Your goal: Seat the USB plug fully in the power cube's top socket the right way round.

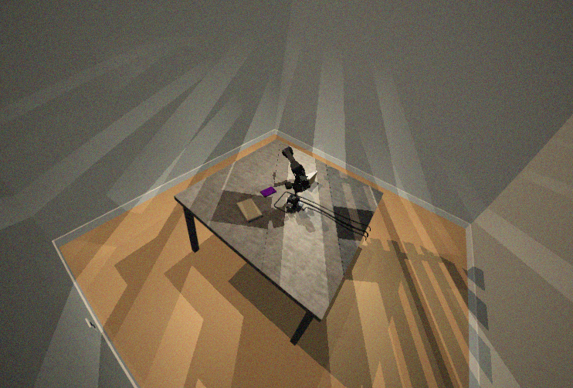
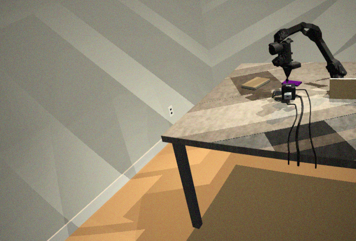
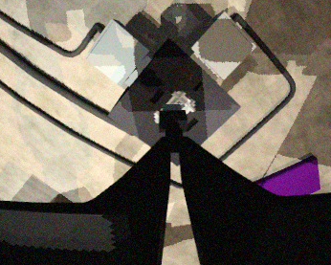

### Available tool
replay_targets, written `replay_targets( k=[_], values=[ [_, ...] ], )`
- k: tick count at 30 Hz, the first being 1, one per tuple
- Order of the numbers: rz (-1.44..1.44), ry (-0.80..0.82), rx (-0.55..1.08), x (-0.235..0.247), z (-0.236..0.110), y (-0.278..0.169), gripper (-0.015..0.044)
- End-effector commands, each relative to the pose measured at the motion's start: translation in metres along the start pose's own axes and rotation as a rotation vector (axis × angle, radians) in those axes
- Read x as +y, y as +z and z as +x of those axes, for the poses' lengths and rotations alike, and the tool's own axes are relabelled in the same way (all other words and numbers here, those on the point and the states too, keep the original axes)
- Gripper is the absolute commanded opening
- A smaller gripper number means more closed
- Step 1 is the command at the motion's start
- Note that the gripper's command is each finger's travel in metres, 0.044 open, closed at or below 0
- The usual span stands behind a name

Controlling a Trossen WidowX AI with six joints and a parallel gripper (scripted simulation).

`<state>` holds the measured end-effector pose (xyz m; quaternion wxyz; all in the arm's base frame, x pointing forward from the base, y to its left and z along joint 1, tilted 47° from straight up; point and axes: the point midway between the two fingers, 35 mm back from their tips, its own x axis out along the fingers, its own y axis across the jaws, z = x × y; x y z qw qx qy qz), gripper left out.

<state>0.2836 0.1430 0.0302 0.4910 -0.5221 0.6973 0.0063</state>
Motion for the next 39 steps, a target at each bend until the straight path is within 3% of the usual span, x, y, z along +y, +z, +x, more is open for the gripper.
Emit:
replay_targets(
  k=[1, 27, 39],
  values=[
    [-0.105, 0.001, 0.001, 0.0003, 0.0006, -0.0002, 0.0],
    [-0.781, 0.001, 0.001, 0.0003, 0.0006, -0.0002, 0.0],
    [-0.799, 0.001, 0.001, 0.0003, 0.0006, -0.0002, 0.0]
  ],
)
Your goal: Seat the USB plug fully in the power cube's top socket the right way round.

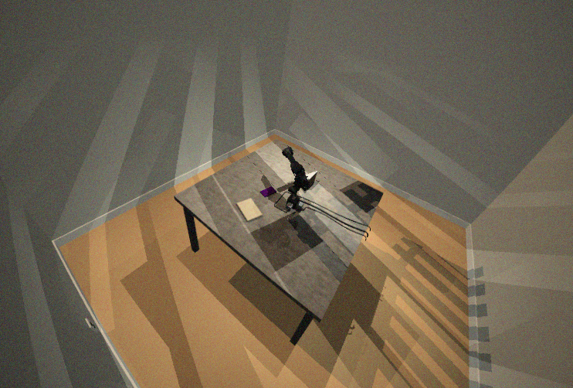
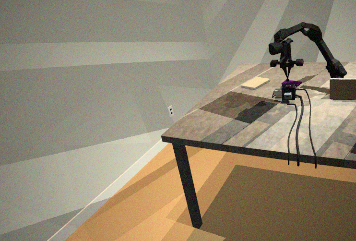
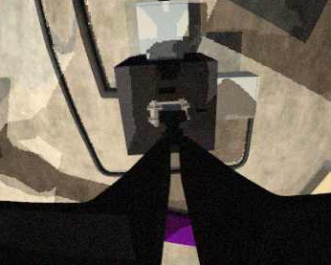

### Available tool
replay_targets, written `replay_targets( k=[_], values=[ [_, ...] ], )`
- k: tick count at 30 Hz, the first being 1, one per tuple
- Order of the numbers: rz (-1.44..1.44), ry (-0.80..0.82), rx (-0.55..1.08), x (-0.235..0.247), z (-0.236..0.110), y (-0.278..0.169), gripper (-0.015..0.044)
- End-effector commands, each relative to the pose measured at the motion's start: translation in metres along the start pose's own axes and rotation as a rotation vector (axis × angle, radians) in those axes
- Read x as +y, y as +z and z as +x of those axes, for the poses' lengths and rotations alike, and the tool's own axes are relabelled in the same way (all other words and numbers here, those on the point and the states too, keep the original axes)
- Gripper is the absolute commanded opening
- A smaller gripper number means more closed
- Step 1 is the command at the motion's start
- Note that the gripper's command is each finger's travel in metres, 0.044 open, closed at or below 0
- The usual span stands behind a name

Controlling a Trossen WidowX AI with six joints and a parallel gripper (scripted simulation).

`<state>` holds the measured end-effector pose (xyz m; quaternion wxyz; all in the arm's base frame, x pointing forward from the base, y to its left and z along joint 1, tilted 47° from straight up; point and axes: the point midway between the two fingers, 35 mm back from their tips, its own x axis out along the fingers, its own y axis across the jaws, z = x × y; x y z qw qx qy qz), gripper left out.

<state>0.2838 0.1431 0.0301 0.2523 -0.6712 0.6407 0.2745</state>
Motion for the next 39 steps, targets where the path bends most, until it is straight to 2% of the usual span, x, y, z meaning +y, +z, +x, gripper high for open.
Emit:
replay_targets(
  k=[1, 39],
  values=[
    [-0.008, 0.002, 0.001, 0.0006, 0.0006, 0.0, 0.0],
    [-0.015, 0.0, 0.018, 0.0003, 0.0043, -0.0025, 0.0]
  ],
)
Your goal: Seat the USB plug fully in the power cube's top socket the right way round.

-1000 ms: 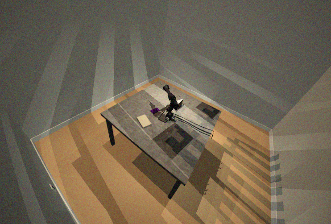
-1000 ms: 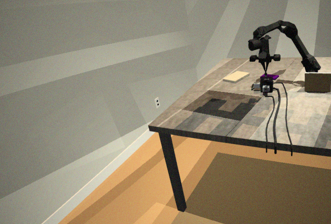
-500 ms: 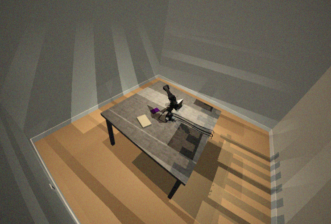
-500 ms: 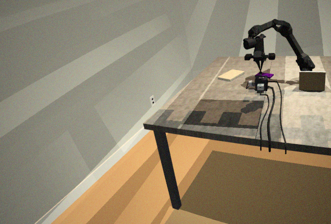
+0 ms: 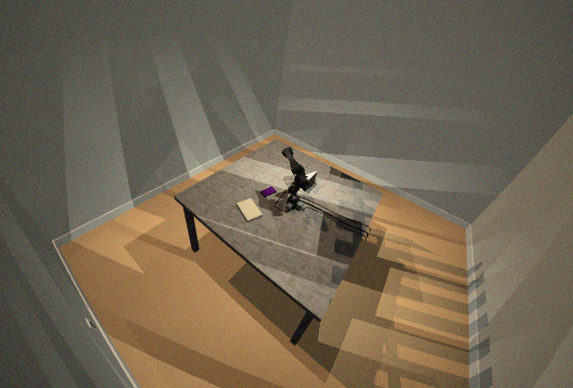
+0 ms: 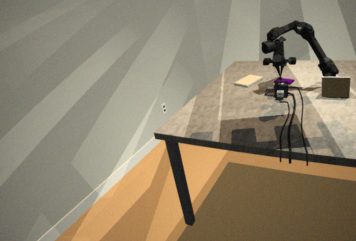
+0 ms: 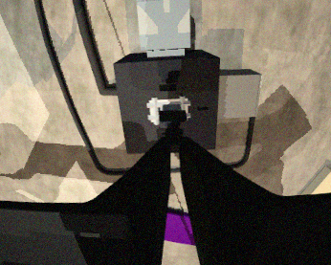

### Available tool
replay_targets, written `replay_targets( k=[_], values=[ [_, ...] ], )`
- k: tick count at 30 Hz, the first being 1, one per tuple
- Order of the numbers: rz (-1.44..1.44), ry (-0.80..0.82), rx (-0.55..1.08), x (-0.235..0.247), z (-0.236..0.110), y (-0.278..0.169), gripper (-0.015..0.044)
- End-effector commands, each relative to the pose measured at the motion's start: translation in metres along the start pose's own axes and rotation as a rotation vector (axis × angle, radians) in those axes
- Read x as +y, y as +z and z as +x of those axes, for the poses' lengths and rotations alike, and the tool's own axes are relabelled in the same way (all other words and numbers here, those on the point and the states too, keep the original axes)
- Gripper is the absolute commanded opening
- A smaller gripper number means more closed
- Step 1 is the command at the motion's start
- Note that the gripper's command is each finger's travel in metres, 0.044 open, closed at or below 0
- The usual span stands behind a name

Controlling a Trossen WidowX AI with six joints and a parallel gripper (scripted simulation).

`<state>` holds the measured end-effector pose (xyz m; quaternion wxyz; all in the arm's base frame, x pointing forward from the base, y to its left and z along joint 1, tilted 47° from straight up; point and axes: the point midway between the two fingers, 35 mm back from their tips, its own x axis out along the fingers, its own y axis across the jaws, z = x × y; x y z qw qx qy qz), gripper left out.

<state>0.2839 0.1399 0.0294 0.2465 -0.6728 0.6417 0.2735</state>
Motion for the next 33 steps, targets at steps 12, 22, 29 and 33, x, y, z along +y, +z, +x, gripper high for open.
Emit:
replay_targets(
  k=[12, 22, 29, 33],
  values=[
    [-0.013, -0.002, 0.014, 0.0004, 0.0029, -0.0015, 0.0],
    [-0.017, -0.002, 0.019, 0.0005, 0.0041, -0.0022, 0.0],
    [-0.019, -0.002, 0.023, 0.0005, 0.005, -0.0027, 0.0],
    [-0.021, -0.002, 0.025, 0.0006, 0.0054, -0.0029, 0.0]
  ],
)
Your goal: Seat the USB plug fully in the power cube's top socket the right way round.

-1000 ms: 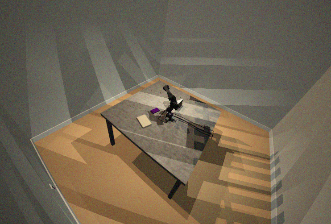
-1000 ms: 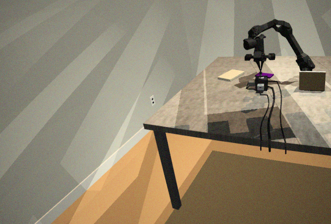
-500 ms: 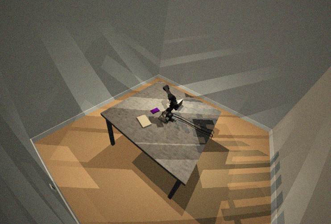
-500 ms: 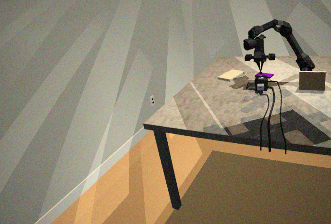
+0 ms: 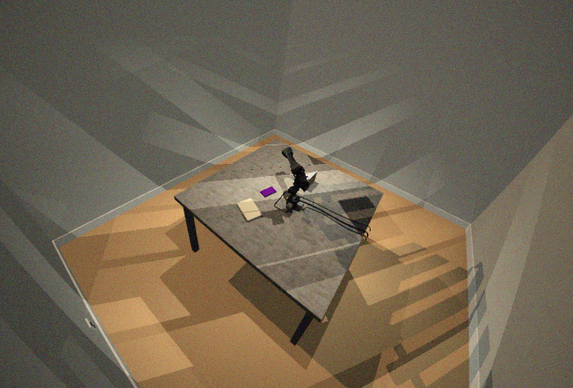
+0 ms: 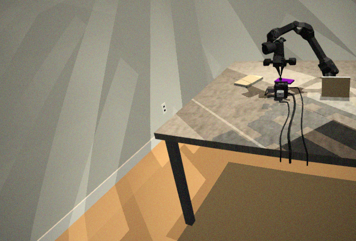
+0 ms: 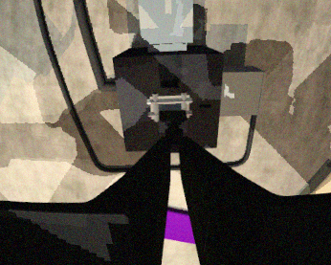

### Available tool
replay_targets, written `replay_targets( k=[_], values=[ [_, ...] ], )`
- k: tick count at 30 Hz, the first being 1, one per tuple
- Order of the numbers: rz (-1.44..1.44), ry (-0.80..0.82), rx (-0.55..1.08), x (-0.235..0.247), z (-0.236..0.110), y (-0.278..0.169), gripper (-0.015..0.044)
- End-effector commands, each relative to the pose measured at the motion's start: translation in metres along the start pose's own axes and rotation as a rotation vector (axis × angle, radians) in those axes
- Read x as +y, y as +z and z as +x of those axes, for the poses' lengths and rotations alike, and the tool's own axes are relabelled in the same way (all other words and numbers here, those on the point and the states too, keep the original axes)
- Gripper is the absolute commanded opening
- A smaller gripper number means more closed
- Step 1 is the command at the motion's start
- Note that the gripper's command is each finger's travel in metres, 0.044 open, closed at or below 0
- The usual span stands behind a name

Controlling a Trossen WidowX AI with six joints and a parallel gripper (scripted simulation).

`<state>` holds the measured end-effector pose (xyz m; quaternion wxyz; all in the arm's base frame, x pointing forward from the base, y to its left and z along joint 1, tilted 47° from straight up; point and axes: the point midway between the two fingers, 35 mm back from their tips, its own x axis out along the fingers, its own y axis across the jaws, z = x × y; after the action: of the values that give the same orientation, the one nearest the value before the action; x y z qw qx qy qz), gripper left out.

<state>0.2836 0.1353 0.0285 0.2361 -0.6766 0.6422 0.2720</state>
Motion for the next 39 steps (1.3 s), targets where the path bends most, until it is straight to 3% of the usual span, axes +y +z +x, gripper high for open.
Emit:
replay_targets(
  k=[1, 39],
  values=[
    [-0.008, -0.003, 0.008, 0.0001, 0.0017, -0.0005, 0.0],
    [-0.023, -0.003, 0.027, 0.0006, 0.0062, -0.003, 0.0]
  ],
)
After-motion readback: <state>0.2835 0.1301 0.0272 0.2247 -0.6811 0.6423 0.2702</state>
